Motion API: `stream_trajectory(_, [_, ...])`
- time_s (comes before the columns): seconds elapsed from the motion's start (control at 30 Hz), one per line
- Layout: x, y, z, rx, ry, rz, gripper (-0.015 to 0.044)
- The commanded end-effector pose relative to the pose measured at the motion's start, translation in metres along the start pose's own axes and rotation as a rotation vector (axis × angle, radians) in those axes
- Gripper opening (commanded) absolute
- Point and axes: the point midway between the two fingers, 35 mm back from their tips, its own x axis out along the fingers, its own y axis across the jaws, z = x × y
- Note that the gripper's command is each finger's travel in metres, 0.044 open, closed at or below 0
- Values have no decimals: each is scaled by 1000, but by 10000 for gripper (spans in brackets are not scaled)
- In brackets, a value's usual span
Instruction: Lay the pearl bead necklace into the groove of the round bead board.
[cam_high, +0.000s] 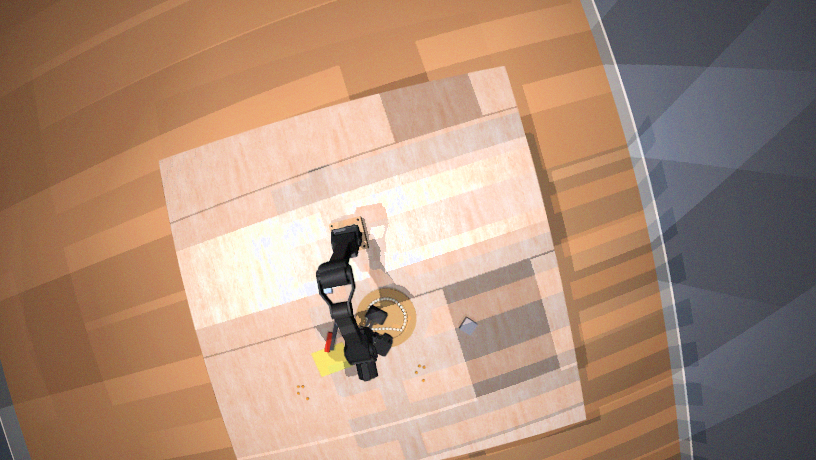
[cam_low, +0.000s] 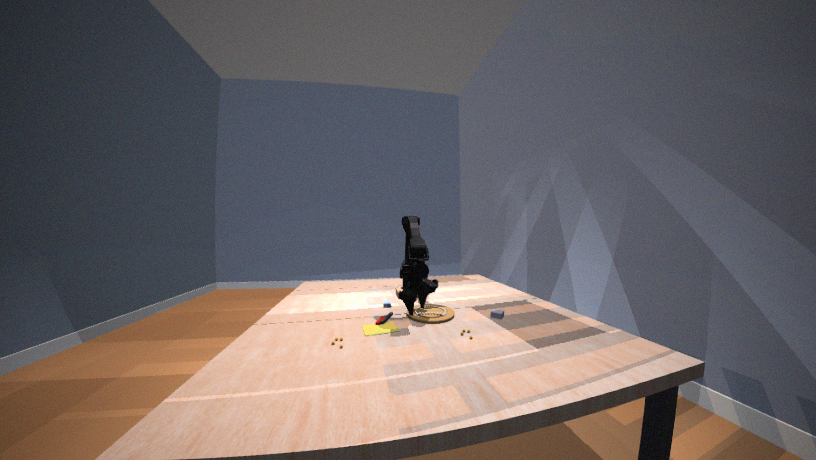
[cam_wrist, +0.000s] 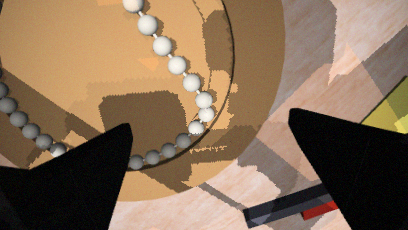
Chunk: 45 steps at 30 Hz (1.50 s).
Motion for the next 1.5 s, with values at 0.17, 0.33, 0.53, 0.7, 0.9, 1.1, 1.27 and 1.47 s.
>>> stream_trajectory(0.17, [-25,2,10,-267,-1,2,309])
stream_trajectory(0.33, [-29,3,11,-319,-1,2,177])
stream_trajectory(0.53, [-18,3,11,-319,-1,2,120])
stream_trajectory(0.7, [-21,1,12,-311,-4,-6,120])
stream_trajectory(0.9, [-13,1,12,-313,-3,-4,120])
stream_trajectory(1.1, [-3,2,12,-316,-3,-1,120])
stream_trajectory(1.27, [5,2,12,-317,-2,1,120])
stream_trajectory(1.47, [11,3,11,-319,-1,2,120])
